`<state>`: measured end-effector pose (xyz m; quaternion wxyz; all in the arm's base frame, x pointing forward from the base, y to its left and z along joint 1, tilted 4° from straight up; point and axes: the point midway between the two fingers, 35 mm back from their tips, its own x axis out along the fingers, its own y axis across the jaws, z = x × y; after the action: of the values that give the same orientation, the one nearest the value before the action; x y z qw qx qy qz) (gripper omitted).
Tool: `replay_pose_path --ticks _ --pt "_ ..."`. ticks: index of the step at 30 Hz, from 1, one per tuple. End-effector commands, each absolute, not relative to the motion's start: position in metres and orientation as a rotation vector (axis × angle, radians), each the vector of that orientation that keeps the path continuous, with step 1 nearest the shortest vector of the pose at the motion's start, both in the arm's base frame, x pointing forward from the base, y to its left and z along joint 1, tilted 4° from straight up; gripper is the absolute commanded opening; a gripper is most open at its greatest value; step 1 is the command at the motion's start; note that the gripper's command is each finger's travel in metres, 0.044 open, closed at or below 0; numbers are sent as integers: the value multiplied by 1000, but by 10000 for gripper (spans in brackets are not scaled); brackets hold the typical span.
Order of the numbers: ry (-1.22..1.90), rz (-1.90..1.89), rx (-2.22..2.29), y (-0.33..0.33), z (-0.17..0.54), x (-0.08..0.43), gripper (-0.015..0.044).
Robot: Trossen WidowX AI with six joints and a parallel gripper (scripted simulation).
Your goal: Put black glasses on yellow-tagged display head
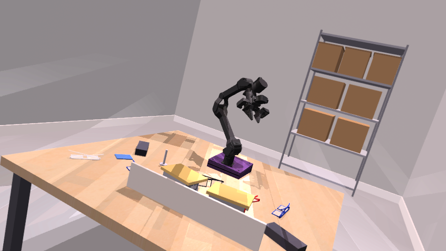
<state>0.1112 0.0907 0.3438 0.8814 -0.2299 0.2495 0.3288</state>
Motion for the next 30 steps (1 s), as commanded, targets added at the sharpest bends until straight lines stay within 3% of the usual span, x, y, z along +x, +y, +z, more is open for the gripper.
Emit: replay_pose_path --ticks 1,13,23,30 --pt "764 460 -292 113 314 160 200" --pt "1179 -190 298 65 204 282 200" --pt "1318 -725 831 -26 103 312 200" --pt "1319 -774 889 -34 95 314 200"
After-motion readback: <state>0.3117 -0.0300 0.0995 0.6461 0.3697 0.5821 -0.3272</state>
